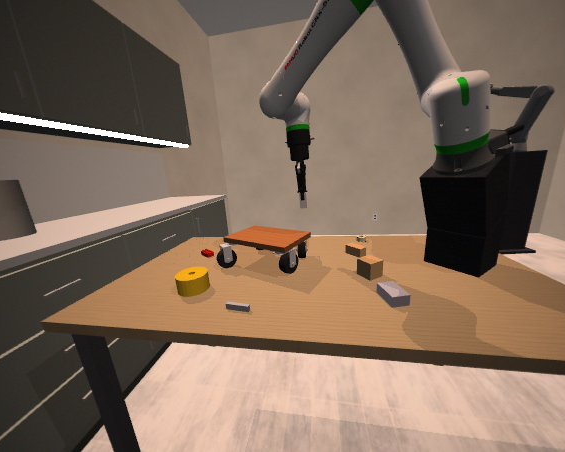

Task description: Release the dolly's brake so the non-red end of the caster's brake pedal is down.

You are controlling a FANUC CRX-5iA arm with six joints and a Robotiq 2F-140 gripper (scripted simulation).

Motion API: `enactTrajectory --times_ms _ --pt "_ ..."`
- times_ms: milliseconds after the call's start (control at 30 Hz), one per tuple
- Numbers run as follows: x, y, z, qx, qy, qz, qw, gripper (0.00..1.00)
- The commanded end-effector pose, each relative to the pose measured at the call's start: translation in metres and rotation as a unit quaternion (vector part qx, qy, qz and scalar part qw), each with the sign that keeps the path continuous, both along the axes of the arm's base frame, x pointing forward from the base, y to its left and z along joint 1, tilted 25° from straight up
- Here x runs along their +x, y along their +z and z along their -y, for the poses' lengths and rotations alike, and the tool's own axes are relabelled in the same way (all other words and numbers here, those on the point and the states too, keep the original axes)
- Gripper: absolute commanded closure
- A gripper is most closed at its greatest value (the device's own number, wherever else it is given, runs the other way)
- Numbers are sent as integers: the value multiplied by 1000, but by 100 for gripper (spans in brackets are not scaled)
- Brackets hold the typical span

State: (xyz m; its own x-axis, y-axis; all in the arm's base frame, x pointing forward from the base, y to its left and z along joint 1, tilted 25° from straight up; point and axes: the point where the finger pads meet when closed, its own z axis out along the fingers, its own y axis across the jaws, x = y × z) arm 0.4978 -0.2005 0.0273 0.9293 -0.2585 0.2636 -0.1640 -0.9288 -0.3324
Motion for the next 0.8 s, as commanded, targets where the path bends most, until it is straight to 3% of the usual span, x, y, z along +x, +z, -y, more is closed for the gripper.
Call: enactTrajectory --times_ms 0,267,467,767 --pt "14 -7 7 -40 34 28 998 100" --pt "15 -10 7 -40 33 28 998 100" --pt "27 -44 -1 -41 32 27 998 100" --pt "27 -44 -1 -41 32 27 998 100"
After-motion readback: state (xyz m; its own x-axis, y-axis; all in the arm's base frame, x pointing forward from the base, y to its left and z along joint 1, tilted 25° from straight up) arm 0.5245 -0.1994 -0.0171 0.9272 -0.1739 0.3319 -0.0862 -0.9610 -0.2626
